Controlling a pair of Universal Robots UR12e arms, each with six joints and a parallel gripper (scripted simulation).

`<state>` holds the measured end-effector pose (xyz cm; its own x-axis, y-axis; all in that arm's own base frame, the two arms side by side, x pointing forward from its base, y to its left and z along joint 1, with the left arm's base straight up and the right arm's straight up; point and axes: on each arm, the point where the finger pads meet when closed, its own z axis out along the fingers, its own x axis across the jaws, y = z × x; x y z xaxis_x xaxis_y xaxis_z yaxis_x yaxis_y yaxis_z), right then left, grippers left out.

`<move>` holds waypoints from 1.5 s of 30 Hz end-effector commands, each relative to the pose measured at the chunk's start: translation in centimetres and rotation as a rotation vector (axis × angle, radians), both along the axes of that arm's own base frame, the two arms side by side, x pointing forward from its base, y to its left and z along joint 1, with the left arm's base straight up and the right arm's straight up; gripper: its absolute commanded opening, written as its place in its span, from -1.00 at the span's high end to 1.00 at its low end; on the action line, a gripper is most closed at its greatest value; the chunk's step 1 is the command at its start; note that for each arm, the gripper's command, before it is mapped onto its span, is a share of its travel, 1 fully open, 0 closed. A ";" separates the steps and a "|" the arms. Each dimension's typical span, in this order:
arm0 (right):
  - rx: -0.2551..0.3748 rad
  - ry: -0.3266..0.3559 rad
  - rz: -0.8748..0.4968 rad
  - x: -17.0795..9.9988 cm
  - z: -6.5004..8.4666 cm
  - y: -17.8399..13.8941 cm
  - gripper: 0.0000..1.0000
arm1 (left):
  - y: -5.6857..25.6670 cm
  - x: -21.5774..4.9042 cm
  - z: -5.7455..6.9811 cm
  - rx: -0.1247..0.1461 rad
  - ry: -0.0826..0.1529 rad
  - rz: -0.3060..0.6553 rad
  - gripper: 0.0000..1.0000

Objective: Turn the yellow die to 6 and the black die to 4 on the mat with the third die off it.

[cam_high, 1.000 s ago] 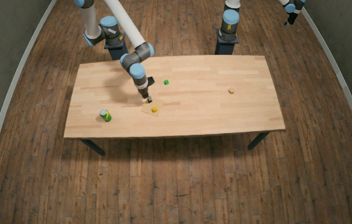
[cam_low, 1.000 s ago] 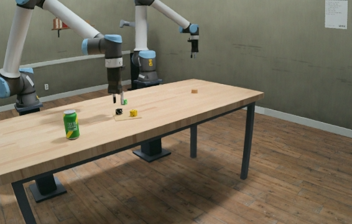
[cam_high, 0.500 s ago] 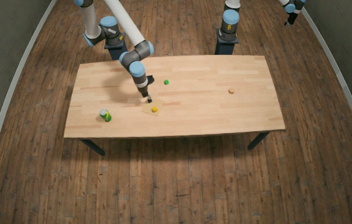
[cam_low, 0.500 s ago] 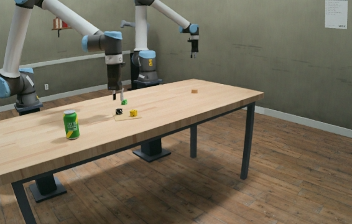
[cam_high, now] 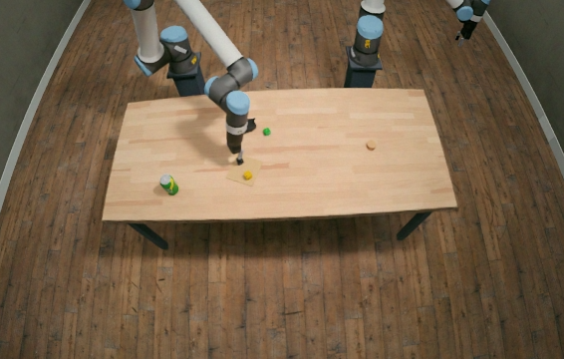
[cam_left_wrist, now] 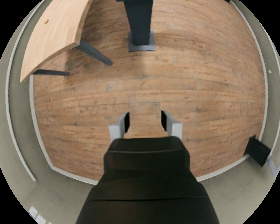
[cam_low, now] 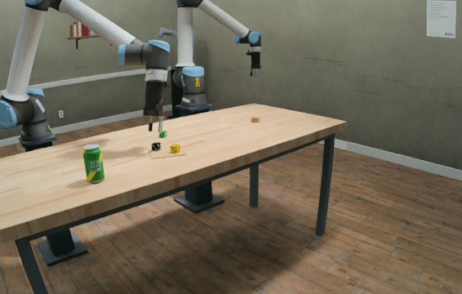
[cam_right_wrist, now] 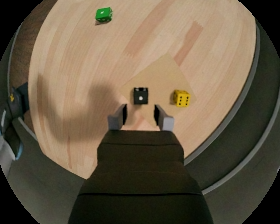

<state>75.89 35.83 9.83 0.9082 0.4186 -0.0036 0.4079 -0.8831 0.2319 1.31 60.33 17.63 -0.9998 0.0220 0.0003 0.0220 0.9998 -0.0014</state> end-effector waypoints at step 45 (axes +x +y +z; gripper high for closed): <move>-0.499 -0.234 0.001 -0.1 -0.1 0.5 -0.74 | 0.1 0.0 0.1 0.002 0.000 0.000 -1.00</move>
<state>75.69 36.33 9.57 0.9078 0.4195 -0.0022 0.3021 -0.6501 0.6972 1.31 60.33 17.63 -0.9998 0.0220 0.0003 0.0220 0.9998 -0.0014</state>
